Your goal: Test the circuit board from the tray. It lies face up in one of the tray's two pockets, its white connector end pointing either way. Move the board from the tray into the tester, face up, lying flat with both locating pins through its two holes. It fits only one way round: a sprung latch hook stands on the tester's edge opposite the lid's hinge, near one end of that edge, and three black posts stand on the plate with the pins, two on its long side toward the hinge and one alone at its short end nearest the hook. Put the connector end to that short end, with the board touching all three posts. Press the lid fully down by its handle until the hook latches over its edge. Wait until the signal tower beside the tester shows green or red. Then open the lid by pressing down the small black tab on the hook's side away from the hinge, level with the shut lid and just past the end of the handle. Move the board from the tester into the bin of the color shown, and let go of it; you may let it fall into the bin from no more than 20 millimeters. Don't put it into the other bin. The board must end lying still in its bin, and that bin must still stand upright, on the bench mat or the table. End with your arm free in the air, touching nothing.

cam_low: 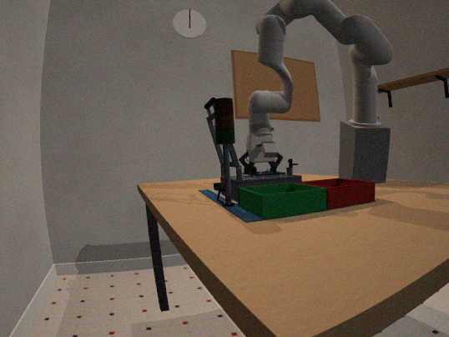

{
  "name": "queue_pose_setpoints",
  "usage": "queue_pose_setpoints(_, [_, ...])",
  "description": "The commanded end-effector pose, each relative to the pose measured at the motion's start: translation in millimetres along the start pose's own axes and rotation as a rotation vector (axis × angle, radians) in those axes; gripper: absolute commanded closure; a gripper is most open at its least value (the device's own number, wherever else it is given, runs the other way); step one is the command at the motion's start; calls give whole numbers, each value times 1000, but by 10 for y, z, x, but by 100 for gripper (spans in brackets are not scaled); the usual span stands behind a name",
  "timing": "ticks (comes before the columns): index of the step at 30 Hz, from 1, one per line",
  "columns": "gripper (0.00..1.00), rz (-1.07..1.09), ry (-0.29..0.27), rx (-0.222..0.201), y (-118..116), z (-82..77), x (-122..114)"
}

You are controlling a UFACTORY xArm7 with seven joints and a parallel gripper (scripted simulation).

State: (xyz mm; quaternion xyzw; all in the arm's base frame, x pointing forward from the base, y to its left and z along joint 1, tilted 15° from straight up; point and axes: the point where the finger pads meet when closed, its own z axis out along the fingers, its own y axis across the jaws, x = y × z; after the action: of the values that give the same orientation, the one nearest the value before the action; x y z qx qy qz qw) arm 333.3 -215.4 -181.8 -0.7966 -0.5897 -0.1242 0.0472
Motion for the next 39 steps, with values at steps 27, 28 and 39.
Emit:
queue_pose_setpoints(27, [21,0,-2,-2,10,-362,-8])
queue_pose_setpoints(28, [21,0,-2,-2,9,-408,-8])
queue_pose_setpoints(39, [21,0,-2,-2,9,-779,-8])
